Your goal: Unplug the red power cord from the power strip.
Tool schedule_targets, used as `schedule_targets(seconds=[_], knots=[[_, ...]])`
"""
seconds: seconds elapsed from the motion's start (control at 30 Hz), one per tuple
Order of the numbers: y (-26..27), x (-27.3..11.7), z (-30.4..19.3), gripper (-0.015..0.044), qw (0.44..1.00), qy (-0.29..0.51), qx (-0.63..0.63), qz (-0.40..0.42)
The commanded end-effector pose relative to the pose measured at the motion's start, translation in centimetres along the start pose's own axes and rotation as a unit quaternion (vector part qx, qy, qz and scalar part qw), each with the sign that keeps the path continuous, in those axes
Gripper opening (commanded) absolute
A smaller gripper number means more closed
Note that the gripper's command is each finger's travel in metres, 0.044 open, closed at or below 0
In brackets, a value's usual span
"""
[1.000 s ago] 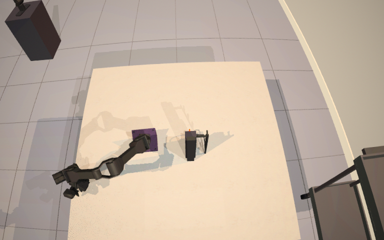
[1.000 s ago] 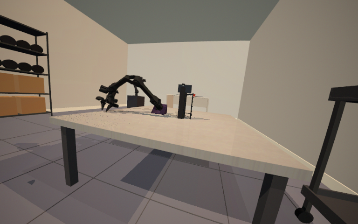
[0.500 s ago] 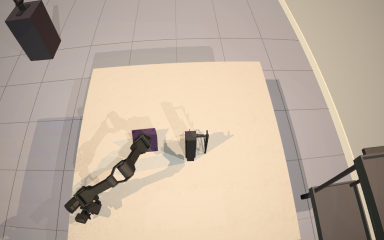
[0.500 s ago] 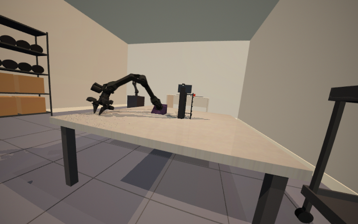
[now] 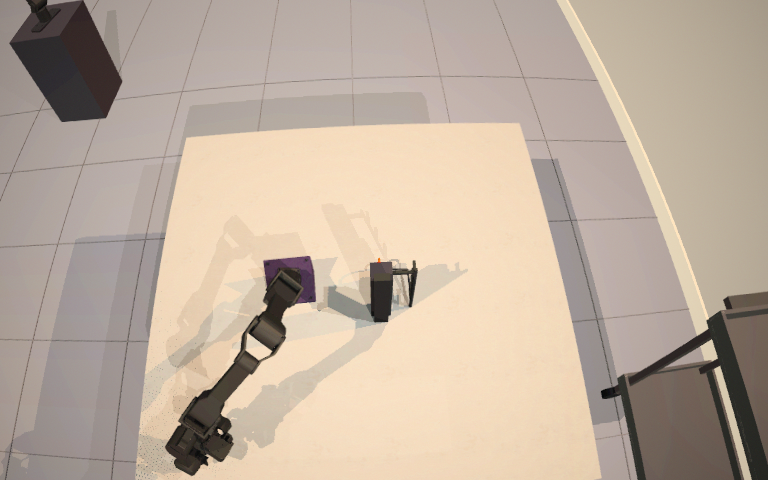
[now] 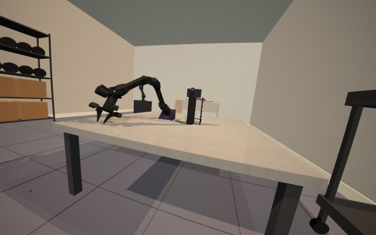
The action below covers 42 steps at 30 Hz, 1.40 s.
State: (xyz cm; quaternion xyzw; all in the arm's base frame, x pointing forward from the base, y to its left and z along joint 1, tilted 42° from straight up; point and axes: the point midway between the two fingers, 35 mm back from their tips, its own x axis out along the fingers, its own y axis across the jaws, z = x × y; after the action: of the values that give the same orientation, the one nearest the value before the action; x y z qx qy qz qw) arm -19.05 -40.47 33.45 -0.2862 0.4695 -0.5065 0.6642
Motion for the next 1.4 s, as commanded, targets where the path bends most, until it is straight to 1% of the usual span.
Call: schedule_targets(seconds=[0.0,0.1,0.33,0.63,0.77,1.0,1.17,1.37], knots=[[-0.6,-0.3,2.7,0.0160,1.000,-0.010,0.025,-0.011],[-0.4,0.2,5.0,0.0160,0.999,-0.031,0.033,-0.009],[1.1,1.5,14.4,0.0160,0.992,-0.119,0.048,0.007],[5.5,1.4,25.5,0.0160,0.971,-0.215,0.082,0.065],[8.0,0.5,30.1,0.0160,0.958,-0.250,0.098,0.098],[13.8,-1.6,36.7,0.0160,0.935,-0.282,0.121,0.177],[18.2,-4.0,40.7,0.0160,0.917,-0.297,0.130,0.233],[23.3,-7.9,44.7,0.0160,0.894,-0.308,0.133,0.298]])
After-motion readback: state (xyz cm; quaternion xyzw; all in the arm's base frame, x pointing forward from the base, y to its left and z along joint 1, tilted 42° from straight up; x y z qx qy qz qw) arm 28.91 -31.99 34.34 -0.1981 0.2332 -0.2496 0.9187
